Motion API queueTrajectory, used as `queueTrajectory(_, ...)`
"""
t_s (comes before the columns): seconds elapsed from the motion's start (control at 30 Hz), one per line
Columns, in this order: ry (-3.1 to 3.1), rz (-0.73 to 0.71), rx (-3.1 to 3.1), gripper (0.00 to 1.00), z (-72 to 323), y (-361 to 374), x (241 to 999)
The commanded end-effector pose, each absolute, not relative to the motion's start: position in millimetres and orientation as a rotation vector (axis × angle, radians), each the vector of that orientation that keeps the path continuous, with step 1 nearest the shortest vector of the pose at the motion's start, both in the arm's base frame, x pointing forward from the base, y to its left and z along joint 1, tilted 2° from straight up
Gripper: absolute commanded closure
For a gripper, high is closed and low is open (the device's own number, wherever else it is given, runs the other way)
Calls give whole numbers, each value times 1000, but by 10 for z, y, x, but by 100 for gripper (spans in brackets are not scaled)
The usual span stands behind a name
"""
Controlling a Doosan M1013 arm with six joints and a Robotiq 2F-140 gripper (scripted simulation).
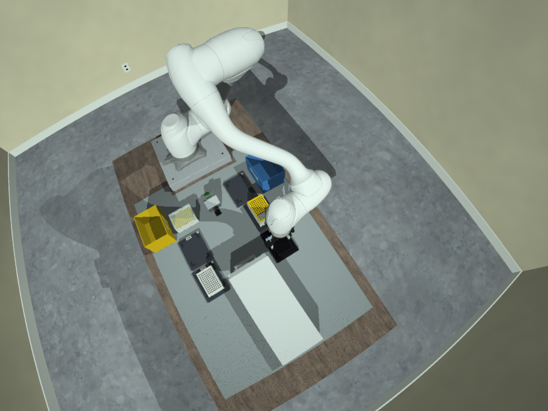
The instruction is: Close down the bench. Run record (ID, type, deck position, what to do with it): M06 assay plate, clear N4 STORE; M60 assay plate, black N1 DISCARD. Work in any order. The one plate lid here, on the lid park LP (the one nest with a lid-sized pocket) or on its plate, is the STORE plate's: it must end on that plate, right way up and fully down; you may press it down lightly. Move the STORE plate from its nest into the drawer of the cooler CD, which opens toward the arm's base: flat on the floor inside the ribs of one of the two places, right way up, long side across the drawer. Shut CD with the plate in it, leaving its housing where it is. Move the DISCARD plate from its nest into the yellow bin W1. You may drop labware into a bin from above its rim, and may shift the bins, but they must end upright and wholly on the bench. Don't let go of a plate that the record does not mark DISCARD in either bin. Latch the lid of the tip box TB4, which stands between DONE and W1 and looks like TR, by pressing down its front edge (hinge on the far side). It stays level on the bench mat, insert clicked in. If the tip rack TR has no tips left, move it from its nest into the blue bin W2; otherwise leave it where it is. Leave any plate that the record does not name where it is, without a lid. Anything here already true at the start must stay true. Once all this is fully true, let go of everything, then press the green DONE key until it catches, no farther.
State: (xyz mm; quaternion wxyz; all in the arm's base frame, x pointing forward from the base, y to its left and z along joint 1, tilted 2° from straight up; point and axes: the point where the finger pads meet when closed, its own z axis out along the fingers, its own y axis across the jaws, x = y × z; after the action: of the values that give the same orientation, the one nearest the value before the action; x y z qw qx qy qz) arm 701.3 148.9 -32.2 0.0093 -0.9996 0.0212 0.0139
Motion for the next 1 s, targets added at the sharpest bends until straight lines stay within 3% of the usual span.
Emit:
queueTrajectory(0.0, 66, 43, -3122, 43, -321, 1489, 7014)
queueTrajectory(0.13, 66, 43, -3122, 45, -321, 1489, 7014)
queueTrajectory(0.17, 66, 43, -3122, 100, -321, 1489, 7014)
queueTrajectory(0.97, 66, 43, -3122, 100, -321, 1489, 7014)
